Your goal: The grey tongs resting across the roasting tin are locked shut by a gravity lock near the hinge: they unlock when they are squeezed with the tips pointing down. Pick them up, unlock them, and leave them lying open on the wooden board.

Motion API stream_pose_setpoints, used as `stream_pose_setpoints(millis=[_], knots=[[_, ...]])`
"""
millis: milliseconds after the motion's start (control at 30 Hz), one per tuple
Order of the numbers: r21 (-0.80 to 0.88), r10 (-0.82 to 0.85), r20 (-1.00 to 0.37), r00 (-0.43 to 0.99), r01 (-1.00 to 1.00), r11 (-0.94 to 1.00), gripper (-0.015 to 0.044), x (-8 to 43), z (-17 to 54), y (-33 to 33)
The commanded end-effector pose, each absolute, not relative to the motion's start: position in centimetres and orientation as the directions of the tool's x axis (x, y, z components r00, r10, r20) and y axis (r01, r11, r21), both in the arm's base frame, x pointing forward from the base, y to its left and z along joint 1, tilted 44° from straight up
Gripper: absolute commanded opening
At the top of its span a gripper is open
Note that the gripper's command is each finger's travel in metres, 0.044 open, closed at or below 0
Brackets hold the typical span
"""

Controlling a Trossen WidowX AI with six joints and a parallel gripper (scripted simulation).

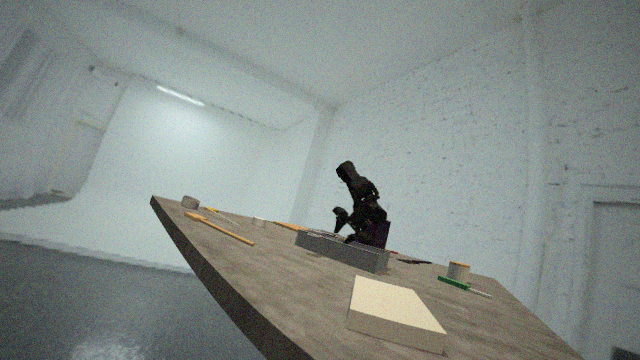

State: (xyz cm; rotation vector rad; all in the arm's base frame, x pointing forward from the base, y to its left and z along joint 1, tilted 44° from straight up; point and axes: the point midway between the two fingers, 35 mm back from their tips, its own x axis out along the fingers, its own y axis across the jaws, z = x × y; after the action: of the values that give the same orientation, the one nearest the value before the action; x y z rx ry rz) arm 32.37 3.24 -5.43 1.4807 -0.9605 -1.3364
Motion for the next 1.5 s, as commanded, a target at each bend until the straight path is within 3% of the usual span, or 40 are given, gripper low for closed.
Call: stream_pose_setpoints(millis=[0, 300, 533, 800, 1033, 1233, 1467], knots=[[0.956, -0.949, -0.293, 0.115, 0.019, -0.293, 0.0260, 32.2, -5.6, 2.4], [0.957, -0.951, -0.289, 0.112, 0.004, -0.291, 0.0260, 32.2, -5.9, 1.2], [0.955, -0.949, -0.295, 0.111, 0.000, -0.297, 0.0076, 32.4, -5.8, 1.7], [0.955, -0.949, -0.295, 0.111, 0.000, -0.297, 0.0023, 32.4, -5.8, 1.7], [0.955, -0.949, -0.296, 0.113, 0.013, -0.296, -0.0150, 32.4, -5.2, 2.3], [0.955, -0.949, -0.289, 0.125, 0.105, -0.277, -0.0150, 31.7, -0.5, 6.7], [0.955, -0.949, -0.288, 0.126, 0.109, -0.275, -0.0150, 31.6, -0.3, 6.9]])
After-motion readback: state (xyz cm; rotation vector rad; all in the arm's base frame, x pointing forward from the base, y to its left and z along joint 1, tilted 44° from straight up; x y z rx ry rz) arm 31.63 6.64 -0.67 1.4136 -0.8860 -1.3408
